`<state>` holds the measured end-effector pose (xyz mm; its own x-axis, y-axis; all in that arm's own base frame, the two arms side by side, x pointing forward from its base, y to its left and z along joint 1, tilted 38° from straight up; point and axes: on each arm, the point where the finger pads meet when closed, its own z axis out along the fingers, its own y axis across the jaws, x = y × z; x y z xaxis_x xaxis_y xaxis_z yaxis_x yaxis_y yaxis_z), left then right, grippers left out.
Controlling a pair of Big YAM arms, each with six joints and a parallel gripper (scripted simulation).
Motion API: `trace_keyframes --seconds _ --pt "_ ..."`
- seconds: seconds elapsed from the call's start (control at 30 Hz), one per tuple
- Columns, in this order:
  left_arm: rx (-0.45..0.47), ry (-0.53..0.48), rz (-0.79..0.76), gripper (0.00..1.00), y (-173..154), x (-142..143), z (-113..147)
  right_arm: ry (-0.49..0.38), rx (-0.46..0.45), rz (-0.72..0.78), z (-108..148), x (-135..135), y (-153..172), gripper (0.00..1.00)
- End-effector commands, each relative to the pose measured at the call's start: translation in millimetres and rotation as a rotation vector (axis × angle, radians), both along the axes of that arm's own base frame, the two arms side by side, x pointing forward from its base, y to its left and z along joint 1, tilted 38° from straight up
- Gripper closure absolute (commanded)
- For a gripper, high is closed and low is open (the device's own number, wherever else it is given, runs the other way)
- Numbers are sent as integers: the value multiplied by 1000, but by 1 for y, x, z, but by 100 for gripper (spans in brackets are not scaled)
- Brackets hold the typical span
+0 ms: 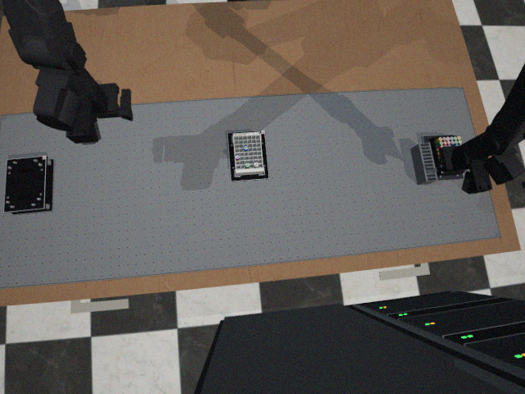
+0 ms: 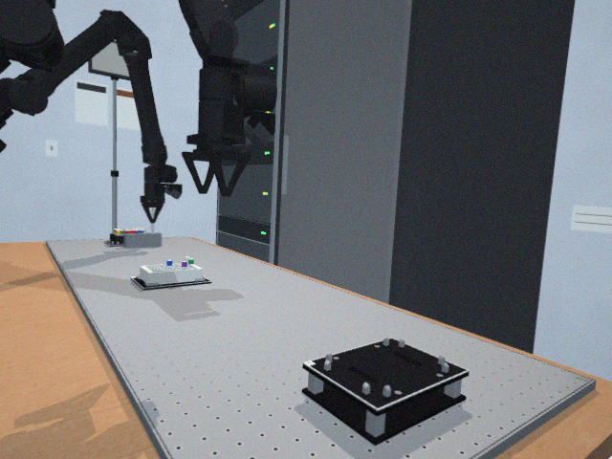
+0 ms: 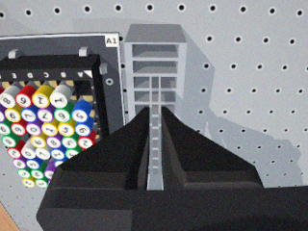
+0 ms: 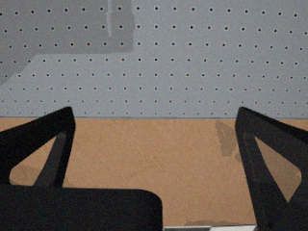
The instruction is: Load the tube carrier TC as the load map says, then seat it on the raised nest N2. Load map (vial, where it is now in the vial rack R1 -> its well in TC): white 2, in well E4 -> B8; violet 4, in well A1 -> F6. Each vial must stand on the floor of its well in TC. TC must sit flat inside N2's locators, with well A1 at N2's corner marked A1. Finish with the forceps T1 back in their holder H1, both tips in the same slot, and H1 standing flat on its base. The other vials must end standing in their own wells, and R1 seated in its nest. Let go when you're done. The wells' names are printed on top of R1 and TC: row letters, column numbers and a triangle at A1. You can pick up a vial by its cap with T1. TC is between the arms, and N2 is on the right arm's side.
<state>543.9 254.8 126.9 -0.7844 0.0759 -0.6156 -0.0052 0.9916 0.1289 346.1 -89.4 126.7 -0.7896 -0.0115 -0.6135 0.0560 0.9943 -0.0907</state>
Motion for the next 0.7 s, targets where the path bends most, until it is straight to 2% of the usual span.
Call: trace_keyframes --seconds 0.0,0.67 --pt "21 -37 -12 93 -2 16 16 -17 -4 -3 9 4 -2 0" --pt "19 -32 -12 93 -2 16 12 -17 -4 -3 9 4 -2 0"
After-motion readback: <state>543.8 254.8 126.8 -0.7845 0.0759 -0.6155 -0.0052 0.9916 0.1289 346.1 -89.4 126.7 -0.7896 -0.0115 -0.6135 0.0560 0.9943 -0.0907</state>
